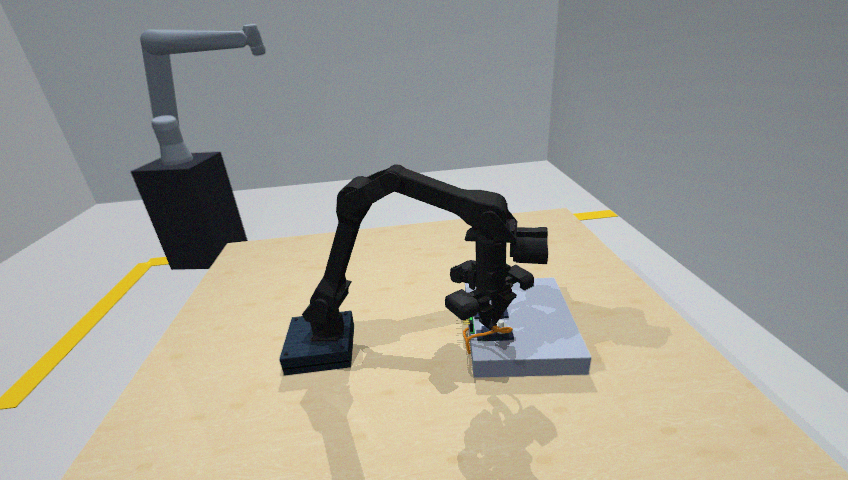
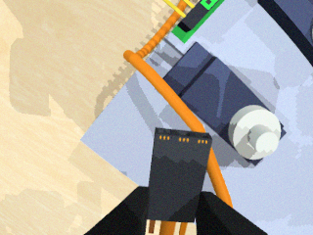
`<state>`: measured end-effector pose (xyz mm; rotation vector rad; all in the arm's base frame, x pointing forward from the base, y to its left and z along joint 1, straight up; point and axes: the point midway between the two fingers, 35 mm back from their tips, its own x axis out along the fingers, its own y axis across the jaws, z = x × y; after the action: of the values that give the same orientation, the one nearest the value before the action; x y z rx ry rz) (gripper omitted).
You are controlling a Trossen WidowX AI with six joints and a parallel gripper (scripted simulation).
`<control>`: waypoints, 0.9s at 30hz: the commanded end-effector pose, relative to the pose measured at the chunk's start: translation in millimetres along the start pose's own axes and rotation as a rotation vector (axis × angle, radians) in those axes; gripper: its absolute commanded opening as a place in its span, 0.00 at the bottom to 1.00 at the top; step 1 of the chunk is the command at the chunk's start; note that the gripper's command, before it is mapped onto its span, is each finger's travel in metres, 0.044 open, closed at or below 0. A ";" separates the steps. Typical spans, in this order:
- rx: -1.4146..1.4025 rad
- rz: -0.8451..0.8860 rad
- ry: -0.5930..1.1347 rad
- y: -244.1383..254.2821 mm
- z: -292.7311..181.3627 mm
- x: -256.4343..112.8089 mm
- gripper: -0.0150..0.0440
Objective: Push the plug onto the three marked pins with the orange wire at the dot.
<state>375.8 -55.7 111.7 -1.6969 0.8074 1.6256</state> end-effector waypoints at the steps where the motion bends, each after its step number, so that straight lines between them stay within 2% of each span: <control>1: 0.129 0.005 0.001 2.4 8.3 -0.3 0.25; 27: 0.954 0.008 -0.001 17.7 60.0 -3.6 0.25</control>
<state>331.7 -21.5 114.1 -1.0665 1.2653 1.0332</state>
